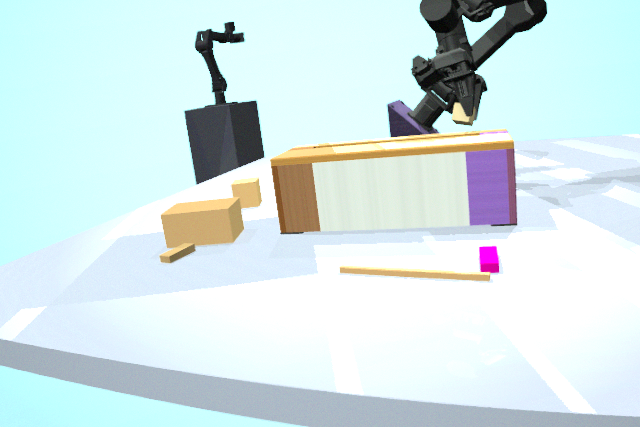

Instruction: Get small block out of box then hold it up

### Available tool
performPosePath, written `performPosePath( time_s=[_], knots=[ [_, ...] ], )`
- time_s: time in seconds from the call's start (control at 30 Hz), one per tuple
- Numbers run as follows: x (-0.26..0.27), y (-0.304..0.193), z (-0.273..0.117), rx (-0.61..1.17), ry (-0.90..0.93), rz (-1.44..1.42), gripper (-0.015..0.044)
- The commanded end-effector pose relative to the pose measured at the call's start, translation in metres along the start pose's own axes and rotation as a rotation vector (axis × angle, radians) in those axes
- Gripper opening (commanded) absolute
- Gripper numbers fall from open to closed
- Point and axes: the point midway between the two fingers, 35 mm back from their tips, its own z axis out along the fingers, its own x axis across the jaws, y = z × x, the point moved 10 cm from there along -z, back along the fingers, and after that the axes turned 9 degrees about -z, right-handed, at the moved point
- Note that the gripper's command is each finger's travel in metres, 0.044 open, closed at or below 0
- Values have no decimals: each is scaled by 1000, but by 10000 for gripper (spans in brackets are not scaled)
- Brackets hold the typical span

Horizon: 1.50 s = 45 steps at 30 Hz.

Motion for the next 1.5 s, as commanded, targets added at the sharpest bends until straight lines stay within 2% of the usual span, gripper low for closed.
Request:
performPosePath(
  time_s=[0.0,0.63,1.47],
  knots=[
    [2,1,-5,16,13,197,0],
    [4,5,-20,88,31,958,0],
    [4,5,-20,89,31,965,0]
  ],
)
